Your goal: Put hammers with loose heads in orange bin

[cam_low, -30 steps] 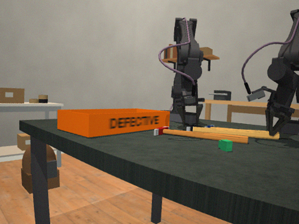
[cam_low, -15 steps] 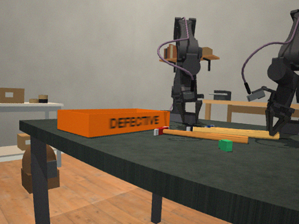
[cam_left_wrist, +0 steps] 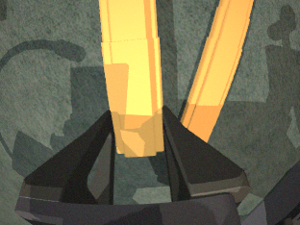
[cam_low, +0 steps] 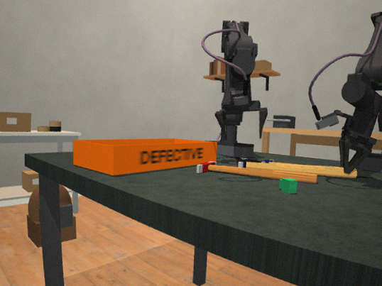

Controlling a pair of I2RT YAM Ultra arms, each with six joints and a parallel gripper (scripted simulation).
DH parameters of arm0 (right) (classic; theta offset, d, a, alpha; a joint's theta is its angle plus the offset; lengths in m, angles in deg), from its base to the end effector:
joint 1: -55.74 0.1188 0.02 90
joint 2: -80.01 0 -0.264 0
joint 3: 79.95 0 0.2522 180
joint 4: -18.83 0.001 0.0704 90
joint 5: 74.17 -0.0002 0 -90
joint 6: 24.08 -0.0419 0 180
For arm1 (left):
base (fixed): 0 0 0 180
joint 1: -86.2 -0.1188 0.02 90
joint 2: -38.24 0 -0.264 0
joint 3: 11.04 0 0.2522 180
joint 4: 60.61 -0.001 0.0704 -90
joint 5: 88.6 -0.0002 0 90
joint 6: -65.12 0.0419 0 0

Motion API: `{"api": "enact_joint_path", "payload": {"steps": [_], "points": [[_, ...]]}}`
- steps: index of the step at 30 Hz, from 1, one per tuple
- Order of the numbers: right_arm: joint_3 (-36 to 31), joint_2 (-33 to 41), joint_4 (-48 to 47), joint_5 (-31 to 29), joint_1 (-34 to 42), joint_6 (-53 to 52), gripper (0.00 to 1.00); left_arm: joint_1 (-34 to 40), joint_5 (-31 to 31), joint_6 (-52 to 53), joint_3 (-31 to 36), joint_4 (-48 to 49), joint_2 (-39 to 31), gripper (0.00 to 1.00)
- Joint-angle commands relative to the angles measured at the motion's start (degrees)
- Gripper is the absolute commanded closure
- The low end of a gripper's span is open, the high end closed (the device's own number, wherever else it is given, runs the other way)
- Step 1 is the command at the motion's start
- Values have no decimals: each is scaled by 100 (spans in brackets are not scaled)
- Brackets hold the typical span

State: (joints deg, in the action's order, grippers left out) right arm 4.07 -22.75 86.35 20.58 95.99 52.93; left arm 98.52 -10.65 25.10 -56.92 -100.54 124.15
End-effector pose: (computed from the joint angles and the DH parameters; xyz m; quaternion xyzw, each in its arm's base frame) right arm 0.2446 0.2129 0.1833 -0.2366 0.9702 0.0516 0.0106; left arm 0.2069 -0.0531 0.1102 0.5203 0.8431 -0.0709 0.1161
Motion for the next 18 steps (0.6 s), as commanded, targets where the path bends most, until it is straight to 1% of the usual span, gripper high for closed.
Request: {"api": "enact_joint_path", "payload": {"steps": [1,6,9,12,14,16,18], "points": [[100,60,239,-35,20,15,0,-67,9,73,-8,-120,-77,74],[36,-49,214,-39,67,2,0,-67,9,73,-8,-120,-77,74],[29,-49,162,106,26,323,0,-67,9,73,-8,-120,-77,74],[10,-70,-41,265,-52,1008,0,-67,9,73,-8,-120,-77,74],[-63,-107,-172,417,-127,1680,0,-67,9,73,-8,-120,-77,74],[-63,-107,-172,417,-127,1680,0,-67,9,73,-8,-120,-77,74],[-98,-153,-290,605,-212,2379,0,-67,9,73,-8,-120,-77,74]]}}
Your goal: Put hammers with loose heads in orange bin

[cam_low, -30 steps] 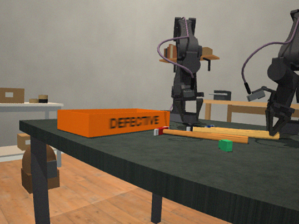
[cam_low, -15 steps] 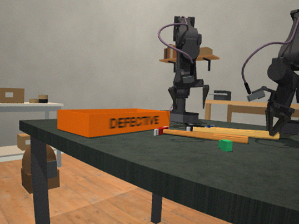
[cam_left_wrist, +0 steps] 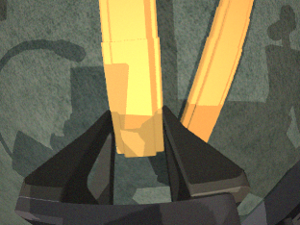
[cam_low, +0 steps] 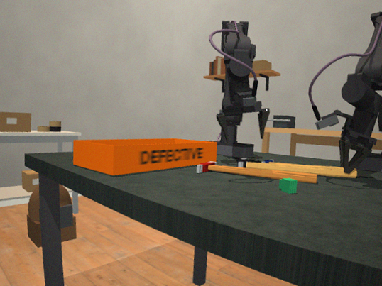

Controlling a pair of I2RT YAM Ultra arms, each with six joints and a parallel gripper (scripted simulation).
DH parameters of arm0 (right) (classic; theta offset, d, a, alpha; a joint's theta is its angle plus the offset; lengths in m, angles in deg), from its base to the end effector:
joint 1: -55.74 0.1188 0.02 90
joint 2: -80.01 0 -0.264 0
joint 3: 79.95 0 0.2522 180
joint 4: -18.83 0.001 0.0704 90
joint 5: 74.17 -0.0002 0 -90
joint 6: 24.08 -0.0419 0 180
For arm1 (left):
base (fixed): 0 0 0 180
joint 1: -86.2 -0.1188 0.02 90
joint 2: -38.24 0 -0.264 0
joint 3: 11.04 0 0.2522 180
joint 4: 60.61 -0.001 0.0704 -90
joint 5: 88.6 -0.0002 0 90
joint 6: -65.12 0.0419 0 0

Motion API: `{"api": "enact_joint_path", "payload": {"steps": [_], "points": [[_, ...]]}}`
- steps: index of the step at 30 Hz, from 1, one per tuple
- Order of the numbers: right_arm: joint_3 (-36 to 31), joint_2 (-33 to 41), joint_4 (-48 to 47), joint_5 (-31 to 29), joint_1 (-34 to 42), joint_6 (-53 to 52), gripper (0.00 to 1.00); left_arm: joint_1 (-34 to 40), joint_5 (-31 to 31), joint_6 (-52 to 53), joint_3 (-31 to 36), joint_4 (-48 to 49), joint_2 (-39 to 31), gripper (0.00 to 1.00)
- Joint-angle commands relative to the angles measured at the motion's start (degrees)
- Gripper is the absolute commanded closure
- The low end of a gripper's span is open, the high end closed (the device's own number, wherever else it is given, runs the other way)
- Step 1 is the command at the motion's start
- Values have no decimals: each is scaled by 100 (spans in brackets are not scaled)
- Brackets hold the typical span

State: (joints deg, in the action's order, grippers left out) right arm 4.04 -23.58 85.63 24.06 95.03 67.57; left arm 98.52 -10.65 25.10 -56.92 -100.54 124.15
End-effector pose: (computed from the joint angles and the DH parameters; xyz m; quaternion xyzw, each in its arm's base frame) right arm 0.2482 0.2121 0.1791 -0.3508 0.9332 0.0780 0.0065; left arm 0.2069 -0.0531 0.1102 0.5203 0.8431 -0.0709 0.1161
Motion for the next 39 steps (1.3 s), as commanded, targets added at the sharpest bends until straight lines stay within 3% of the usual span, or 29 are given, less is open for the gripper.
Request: {"api": "enact_joint_path", "payload": {"steps": [1,28,39], "points": [[-106,-89,-268,323,-152,1186,0,-67,9,73,-8,-120,-77,74],[-272,-609,-1373,1997,-1139,7474,0,-67,9,73,-8,-120,-77,74],[-239,-740,-1178,2101,-1274,7805,0,-67,9,73,-8,-120,-77,74]]}}
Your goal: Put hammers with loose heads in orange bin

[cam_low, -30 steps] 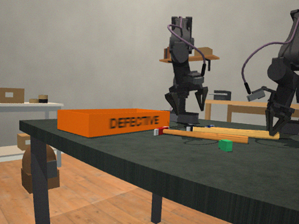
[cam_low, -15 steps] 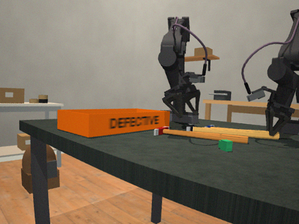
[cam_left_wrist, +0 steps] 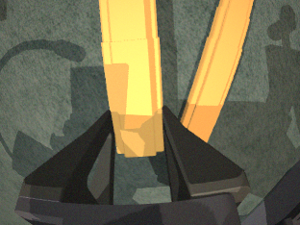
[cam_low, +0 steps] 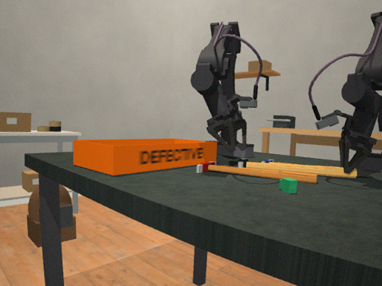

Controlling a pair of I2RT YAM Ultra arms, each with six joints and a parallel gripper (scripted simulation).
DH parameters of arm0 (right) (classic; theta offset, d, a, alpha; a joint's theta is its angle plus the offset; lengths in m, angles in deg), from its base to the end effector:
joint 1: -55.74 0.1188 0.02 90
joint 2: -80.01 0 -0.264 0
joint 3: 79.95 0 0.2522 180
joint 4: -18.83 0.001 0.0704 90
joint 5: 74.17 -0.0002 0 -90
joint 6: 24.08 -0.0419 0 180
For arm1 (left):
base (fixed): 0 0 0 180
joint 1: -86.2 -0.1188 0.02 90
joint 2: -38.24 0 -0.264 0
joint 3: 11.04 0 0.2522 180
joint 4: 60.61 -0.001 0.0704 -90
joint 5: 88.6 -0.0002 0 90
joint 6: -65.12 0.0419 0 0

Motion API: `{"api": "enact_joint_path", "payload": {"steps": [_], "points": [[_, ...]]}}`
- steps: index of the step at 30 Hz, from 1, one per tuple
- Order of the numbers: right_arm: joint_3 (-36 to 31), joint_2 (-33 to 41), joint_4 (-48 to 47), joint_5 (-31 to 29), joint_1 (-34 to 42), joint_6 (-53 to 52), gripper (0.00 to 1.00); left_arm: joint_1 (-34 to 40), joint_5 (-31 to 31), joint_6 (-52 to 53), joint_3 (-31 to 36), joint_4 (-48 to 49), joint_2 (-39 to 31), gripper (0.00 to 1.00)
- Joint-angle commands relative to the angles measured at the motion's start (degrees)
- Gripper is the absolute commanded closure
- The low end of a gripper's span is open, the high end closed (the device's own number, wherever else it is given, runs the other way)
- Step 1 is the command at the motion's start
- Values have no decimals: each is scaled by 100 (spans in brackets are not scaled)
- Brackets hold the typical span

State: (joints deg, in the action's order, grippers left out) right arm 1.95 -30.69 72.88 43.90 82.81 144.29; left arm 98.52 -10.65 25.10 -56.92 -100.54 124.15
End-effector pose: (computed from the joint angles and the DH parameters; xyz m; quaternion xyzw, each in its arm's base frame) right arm 0.3000 0.1766 0.1377 -0.7796 0.5745 0.1920 0.1593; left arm 0.2069 -0.0531 0.1102 0.5203 0.8431 -0.0709 0.1161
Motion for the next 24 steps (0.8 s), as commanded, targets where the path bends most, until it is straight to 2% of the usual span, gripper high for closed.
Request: {"api": "enact_joint_path", "payload": {"steps": [1,13,16,24], "points": [[-28,-22,98,116,-52,135,0,-67,9,73,-8,-120,-77,74],[11,19,27,115,-18,141,0,-67,9,73,-8,-120,-77,74],[11,19,27,115,-18,141,0,-54,9,57,-10,-190,-147,43],[11,19,27,115,-18,141,0,107,-48,-142,-61,-251,-475,42]]}}
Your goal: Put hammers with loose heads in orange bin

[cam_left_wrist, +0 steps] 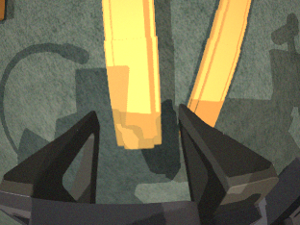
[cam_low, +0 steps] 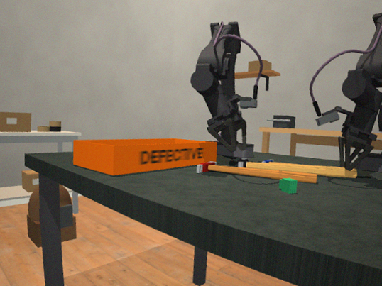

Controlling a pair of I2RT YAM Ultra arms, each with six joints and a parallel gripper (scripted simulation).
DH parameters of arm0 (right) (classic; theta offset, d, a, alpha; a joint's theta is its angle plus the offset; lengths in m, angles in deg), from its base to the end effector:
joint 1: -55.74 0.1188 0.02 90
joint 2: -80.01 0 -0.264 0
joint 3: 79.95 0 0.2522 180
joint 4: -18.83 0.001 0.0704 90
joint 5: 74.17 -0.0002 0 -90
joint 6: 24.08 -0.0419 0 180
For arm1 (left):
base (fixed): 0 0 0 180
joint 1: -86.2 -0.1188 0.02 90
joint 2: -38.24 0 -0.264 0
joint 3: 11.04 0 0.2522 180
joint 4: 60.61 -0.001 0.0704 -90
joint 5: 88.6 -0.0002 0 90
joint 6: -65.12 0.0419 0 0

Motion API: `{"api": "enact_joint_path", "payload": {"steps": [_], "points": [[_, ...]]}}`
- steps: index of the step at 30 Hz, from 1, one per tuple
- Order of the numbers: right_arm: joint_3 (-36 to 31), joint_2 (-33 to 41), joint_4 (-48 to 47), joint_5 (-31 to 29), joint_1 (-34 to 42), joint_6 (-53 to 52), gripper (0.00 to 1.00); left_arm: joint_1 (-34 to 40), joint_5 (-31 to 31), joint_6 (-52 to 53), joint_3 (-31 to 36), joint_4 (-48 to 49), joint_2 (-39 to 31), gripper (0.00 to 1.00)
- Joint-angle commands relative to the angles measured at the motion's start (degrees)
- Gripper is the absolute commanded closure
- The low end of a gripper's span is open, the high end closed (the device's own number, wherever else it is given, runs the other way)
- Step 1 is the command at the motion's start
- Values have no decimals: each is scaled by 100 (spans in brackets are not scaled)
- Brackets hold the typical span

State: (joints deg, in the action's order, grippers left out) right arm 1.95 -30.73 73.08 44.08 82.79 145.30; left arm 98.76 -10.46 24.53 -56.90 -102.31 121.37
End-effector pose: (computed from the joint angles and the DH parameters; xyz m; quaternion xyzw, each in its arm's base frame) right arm 0.2997 0.1764 0.1375 -0.7841 0.5679 0.1929 0.1599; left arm 0.2036 -0.0531 0.1188 0.5182 0.8437 -0.0674 0.1232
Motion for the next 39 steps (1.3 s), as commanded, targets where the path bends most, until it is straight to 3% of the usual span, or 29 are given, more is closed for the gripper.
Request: {"api": "enact_joint_path", "payload": {"steps": [1,8,12,17,26,30,31,35,37,39], "points": [[11,23,8,98,-15,40,0,43,-73,-39,-107,-124,-230,42],[11,23,8,98,-15,40,0,-52,-78,61,-241,-499,-464,42],[11,23,8,98,-15,40,0,-119,-87,126,-399,-889,-689,0],[11,23,8,98,-15,40,0,-286,-112,288,-776,-1696,-1100,0],[11,23,8,98,-15,40,0,-394,-57,436,-782,-1749,-751,0],[11,23,8,98,-15,40,0,-350,-235,415,-956,-1351,-691,45],[11,23,8,98,-15,40,0,-317,-294,427,-1037,-1238,-648,50],[11,23,8,98,-15,40,0,-163,-508,396,-1708,-895,-90,50],[11,23,8,98,-15,40,0,-163,-508,396,-1708,-895,-90,50],[11,23,8,98,-15,40,0,2,-369,323,-2219,-820,569,50]]}}
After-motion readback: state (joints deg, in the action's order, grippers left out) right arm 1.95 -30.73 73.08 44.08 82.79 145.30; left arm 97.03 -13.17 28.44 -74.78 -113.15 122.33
